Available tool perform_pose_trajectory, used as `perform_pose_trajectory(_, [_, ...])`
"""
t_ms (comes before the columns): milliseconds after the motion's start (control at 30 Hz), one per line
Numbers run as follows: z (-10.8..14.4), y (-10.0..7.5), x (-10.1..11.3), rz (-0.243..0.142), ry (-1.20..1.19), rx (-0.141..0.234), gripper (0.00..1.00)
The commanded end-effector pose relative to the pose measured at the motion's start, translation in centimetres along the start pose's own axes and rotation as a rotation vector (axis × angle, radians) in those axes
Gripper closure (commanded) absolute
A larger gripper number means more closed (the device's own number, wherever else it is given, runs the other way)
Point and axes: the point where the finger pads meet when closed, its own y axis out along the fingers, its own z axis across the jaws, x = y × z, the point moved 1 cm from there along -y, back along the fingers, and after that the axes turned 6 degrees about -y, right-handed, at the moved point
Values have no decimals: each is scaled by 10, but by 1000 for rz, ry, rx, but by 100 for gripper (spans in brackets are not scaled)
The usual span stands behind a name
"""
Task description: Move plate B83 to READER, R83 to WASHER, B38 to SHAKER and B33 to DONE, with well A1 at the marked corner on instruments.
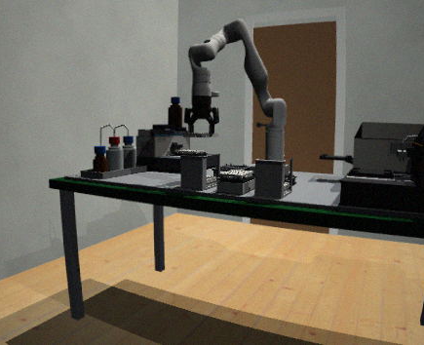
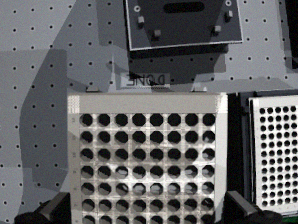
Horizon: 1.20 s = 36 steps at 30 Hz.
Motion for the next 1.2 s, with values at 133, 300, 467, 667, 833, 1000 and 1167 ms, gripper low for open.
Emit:
perform_pose_trajectory(133, [0, 7, 0, -2, 0, -1, 6])
perform_pose_trajectory(300, [0, 14, 0, -2, 0, -1, 6])
perform_pose_trajectory(467, [0, 21, 0, -2, 0, -1, 6])
perform_pose_trajectory(667, [0, 26, 0, -2, 0, -1, 6])
perform_pose_trajectory(833, [0, 33, 0, -2, 0, -1, 6])
perform_pose_trajectory(1000, [0, 39, 0, -2, 0, -1, 6])
perform_pose_trajectory(1167, [0, 43, 0, -2, 0, -1, 6])
